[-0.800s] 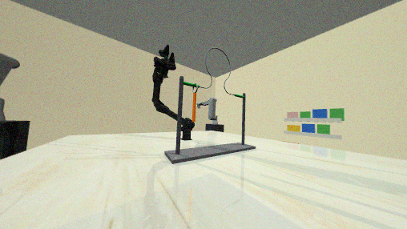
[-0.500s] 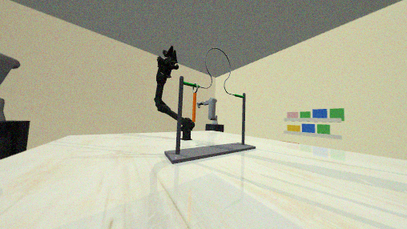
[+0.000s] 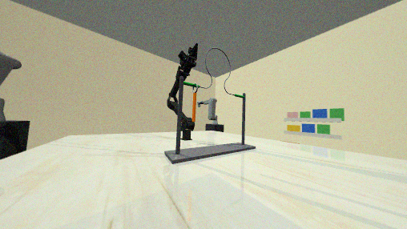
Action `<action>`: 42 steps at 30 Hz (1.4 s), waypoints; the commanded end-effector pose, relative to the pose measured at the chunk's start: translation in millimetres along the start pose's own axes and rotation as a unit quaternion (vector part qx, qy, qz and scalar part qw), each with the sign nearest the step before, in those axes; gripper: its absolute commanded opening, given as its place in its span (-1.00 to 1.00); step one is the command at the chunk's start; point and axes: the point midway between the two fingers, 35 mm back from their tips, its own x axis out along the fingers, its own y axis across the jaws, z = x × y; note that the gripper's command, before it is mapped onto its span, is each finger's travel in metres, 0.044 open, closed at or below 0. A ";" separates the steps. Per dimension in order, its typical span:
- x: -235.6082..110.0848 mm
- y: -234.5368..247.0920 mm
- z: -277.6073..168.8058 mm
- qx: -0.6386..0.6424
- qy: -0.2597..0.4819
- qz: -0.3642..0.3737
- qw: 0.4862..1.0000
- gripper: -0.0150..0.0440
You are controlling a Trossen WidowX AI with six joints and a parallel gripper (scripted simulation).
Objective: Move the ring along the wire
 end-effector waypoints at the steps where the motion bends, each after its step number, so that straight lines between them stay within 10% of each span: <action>1: 32.7 -36.8 -18.8 -0.070 -0.005 -0.024 0.997 0.05; 19: 87.1 -223.2 16.6 -0.280 -0.023 -0.139 0.950 0.05; 42: -20.1 -416.9 79.8 -0.420 0.076 -0.258 0.867 0.05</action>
